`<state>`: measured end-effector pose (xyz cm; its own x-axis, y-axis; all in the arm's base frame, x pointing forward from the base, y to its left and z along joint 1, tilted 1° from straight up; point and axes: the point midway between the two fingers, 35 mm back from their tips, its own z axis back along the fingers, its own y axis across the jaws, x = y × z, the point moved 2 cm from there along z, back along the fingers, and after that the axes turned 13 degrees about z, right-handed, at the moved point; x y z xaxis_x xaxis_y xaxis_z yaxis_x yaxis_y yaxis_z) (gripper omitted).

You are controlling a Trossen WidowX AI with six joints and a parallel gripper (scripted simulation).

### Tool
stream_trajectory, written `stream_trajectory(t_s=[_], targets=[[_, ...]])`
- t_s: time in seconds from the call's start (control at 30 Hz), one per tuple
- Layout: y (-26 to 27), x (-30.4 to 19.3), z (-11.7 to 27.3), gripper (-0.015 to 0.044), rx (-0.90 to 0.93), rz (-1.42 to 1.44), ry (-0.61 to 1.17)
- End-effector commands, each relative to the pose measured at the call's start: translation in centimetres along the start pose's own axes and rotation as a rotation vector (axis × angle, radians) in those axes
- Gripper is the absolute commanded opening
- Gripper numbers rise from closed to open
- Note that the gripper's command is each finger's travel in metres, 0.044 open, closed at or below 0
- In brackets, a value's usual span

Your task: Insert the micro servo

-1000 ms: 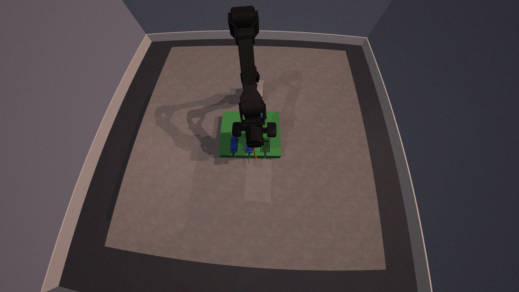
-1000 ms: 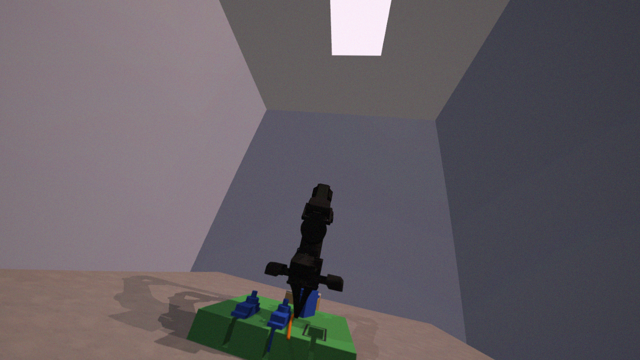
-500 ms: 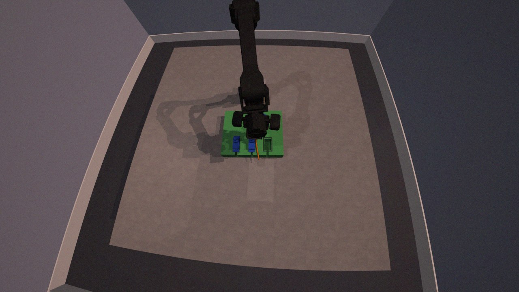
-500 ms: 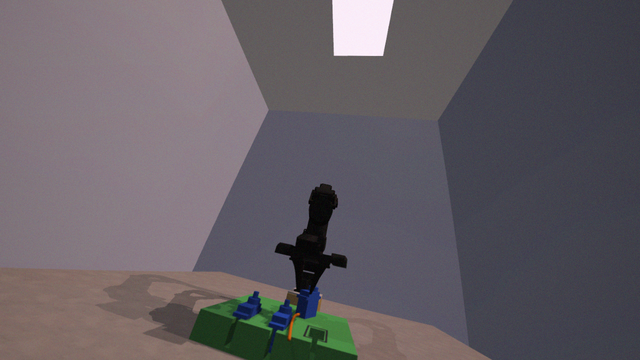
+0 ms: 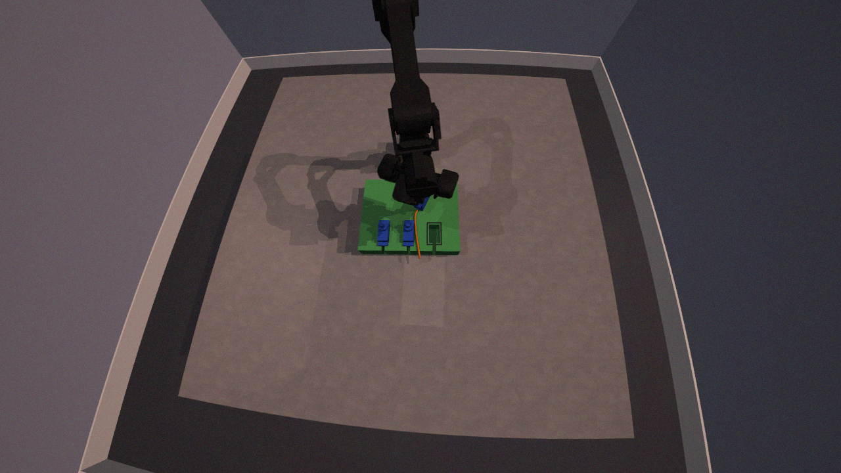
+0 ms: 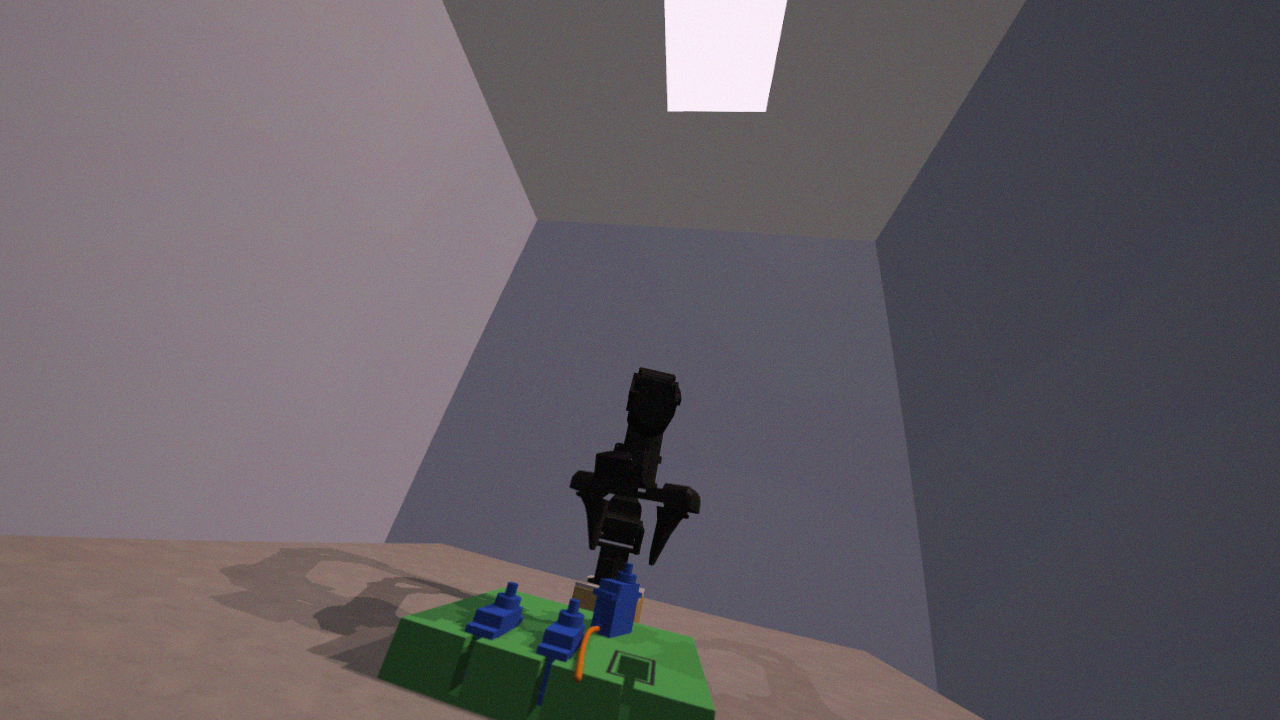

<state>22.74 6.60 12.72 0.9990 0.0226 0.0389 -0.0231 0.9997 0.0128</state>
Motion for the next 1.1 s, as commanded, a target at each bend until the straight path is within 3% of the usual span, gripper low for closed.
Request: stream_trajectory(t_s=[0.0, 0.67, 1.07], targets=[[0.0, -0.1, -1.3, 0.044, -0.003, -0.008, 0.004], [-0.1, -0.2, -4.0, 0.044, -0.003, -0.008, 0.004], [-0.1, -0.2, -4.0, 0.0125, -0.003, -0.008, 0.004]])
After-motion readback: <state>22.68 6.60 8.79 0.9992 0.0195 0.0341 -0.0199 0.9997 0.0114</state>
